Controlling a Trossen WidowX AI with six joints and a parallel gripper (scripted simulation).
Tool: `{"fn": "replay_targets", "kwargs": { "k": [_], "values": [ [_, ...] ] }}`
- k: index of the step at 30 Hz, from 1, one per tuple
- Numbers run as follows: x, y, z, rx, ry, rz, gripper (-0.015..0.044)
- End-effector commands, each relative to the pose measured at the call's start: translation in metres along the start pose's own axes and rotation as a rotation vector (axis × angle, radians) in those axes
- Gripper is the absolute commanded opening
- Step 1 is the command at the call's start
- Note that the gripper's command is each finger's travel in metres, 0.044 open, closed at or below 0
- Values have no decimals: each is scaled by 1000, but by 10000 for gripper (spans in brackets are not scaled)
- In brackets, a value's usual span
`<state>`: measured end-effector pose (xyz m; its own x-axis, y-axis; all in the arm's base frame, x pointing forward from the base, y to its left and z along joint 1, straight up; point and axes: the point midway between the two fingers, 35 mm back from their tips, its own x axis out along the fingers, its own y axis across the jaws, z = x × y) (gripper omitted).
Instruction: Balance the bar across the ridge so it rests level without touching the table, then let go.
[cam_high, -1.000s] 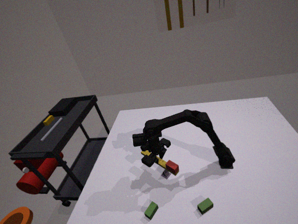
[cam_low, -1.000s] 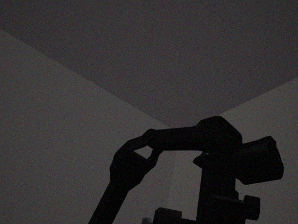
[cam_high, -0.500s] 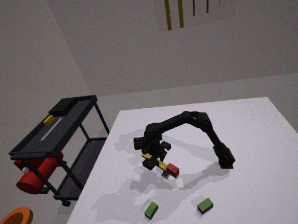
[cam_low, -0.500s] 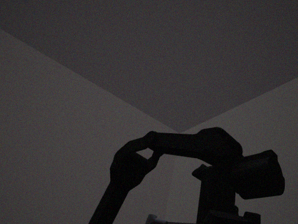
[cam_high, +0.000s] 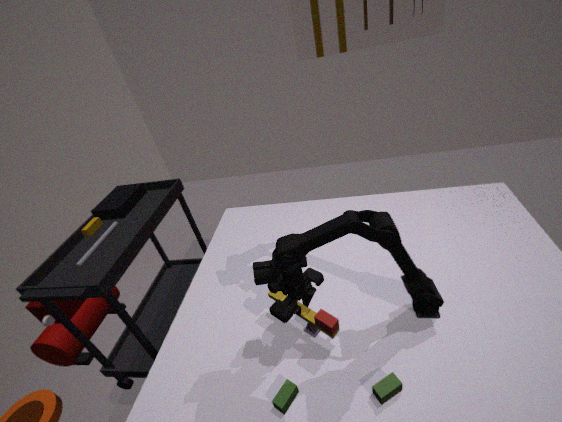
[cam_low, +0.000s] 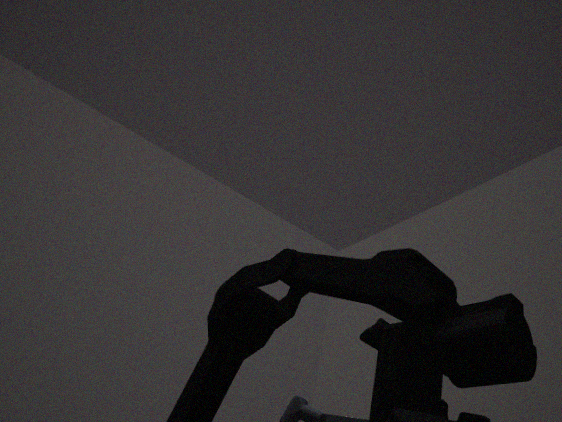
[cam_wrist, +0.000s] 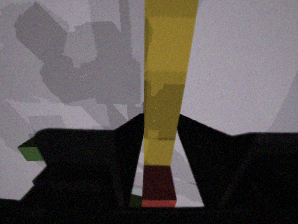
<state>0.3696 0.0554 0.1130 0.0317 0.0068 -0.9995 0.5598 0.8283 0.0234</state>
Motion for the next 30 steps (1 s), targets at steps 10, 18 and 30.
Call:
{"fn": "replay_targets", "kwargs": {
  "k": [10, 18, 30],
  "values": [
    [0, -1, 0, -3, 0, -2, 0],
    [1, -1, 0, -3, 0, -2, 0],
    [2, -1, 0, -3, 0, -2, 0]
  ]
}}
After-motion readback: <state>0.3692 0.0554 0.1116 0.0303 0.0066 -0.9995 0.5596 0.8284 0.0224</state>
